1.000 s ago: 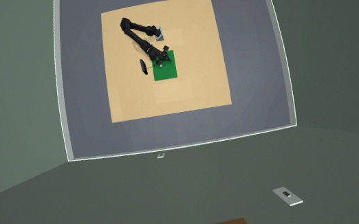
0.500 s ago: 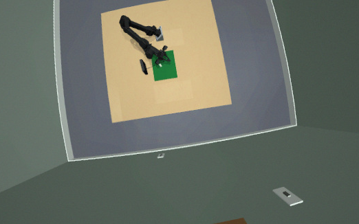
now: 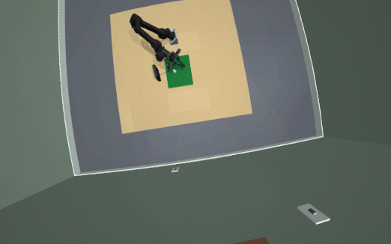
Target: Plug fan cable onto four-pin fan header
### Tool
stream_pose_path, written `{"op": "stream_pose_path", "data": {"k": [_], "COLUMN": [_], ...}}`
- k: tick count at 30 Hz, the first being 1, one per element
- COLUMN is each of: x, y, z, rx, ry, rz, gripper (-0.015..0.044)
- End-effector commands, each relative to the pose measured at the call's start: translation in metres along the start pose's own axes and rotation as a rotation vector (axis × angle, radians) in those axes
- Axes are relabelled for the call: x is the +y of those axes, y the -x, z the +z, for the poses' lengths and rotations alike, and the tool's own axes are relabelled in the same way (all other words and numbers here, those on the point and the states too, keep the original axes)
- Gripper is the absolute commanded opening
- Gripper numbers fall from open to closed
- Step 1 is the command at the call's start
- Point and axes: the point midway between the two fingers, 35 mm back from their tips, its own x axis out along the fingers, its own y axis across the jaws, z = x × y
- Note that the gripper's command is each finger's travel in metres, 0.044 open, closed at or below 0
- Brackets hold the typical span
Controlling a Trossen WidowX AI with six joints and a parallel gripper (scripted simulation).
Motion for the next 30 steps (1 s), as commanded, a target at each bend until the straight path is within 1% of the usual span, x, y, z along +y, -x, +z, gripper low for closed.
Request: {"op": "stream_pose_path", "data": {"k": [1, 14, 30], "x": [0.002, 0.003, 0.002], "y": [0.005, 0.022, 0.023], "z": [-0.002, -0.001, 0.006], "rx": [-0.048, -0.192, -0.179], "ry": [0.029, 0.134, 0.123], "rz": [-0.019, -0.104, -0.098], "gripper": [0.0, 0.0, 0.0]}}
